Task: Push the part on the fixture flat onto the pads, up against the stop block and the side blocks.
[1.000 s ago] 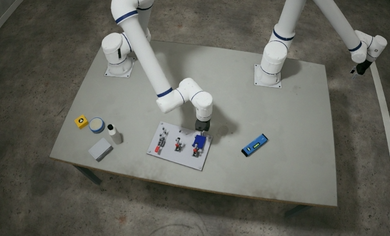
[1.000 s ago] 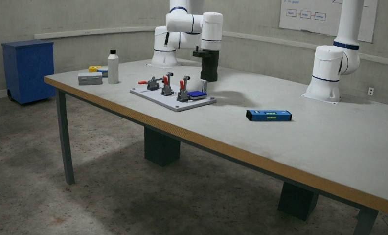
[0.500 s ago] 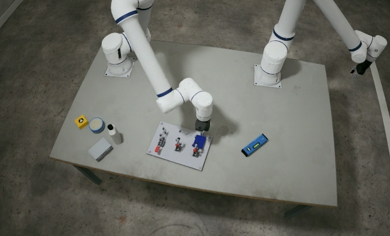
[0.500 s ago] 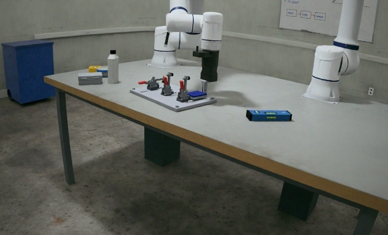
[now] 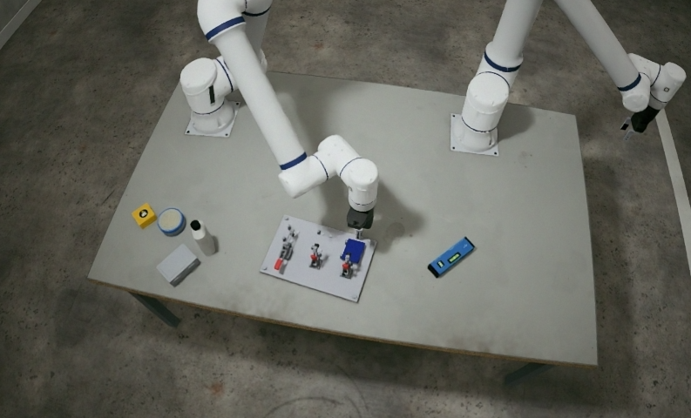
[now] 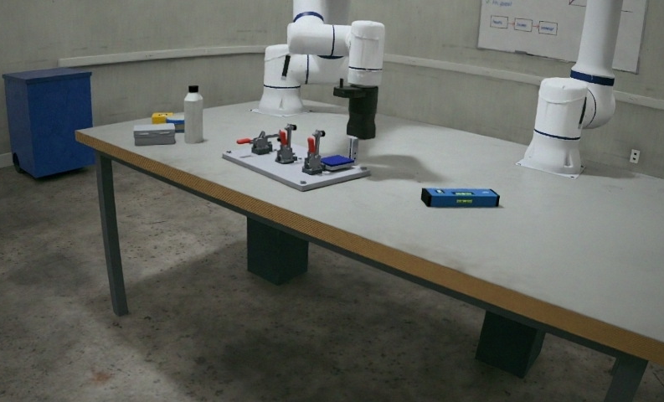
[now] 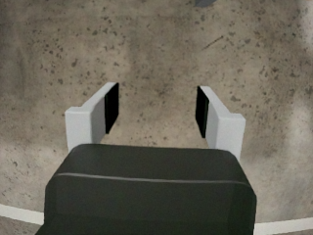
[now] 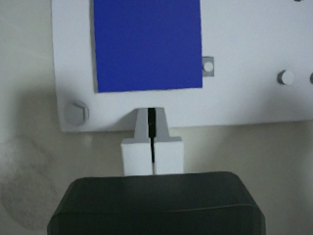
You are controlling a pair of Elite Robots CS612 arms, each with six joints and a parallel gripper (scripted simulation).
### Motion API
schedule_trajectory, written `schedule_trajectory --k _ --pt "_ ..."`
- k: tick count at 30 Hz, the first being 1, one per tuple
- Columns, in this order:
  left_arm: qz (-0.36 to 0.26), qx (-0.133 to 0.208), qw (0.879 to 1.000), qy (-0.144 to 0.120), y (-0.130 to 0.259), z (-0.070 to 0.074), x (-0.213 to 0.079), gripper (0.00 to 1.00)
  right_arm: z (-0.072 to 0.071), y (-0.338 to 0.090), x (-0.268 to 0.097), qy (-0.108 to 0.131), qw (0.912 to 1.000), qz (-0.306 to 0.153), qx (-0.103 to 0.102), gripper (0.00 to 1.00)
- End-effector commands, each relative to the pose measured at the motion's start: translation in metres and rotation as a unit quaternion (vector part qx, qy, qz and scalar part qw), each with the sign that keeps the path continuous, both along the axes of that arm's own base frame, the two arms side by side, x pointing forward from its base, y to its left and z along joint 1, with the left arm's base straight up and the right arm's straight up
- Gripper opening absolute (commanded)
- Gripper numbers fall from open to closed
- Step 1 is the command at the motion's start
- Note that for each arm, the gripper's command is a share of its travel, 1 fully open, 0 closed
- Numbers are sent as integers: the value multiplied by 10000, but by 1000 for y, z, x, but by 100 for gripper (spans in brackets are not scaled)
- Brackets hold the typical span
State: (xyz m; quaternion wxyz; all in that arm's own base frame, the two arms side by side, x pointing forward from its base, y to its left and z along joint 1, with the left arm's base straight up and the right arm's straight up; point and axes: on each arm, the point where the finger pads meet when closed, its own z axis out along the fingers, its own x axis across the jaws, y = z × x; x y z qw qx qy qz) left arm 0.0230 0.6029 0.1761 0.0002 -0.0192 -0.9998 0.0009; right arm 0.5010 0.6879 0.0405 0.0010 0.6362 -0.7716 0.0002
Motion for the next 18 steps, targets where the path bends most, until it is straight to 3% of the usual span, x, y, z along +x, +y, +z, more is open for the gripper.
schedule_trajectory --k 1,10,18 --pt "0 9 10000 -2 1 1 0 100 1 1 -4 -7 10000 0 8 0" --pt "0 9 10000 -2 1 1 0 100 2 2 -6 -7 10000 0 8 0" --pt "0 9 10000 -2 1 1 0 100 12 2 -6 -7 10000 0 8 0"
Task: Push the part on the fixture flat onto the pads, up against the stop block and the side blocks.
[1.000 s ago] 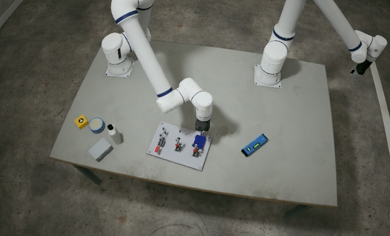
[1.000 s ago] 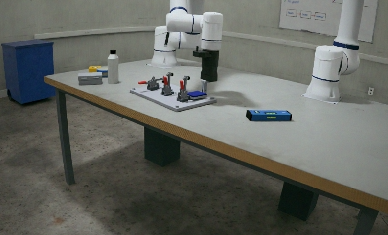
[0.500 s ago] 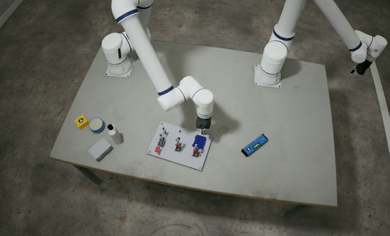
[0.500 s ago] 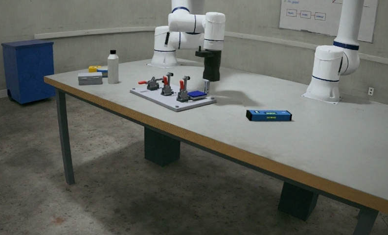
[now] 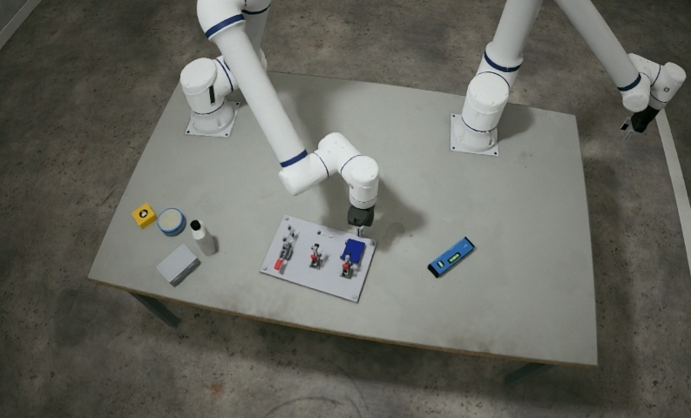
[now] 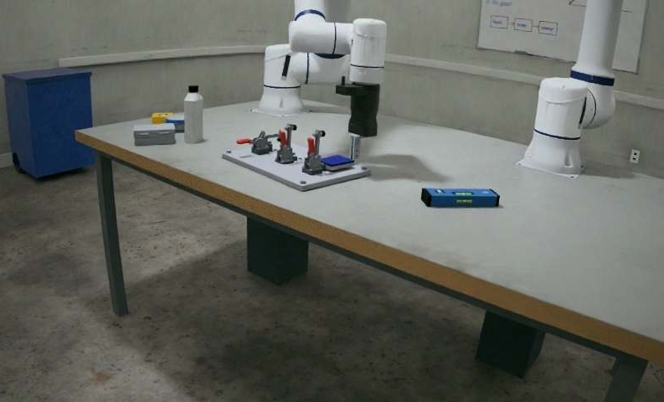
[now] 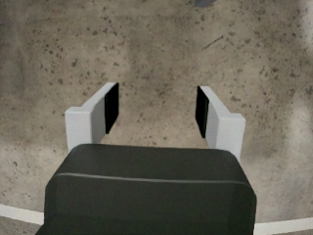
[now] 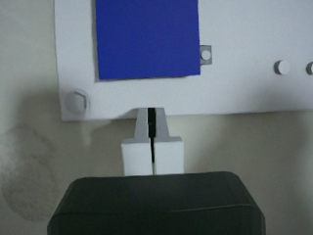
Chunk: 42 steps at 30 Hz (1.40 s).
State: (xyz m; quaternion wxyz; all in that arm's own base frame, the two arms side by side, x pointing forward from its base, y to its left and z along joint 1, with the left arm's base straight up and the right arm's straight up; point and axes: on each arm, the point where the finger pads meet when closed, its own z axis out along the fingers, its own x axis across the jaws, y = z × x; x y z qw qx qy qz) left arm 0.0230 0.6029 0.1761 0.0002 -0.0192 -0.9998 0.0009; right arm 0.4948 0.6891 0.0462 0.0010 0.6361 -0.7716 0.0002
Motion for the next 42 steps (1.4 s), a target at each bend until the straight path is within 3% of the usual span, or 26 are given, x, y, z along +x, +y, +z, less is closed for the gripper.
schedule_trajectory --k 1,12,42 --pt "0 9 10000 -2 1 1 0 100 9 1 0 -7 10000 0 7 0" --pt "0 9 10000 -2 1 1 0 100 35 1 0 -7 10000 0 7 0" --pt "0 9 10000 -2 1 1 0 100 36 1 0 -6 10000 0 7 0"
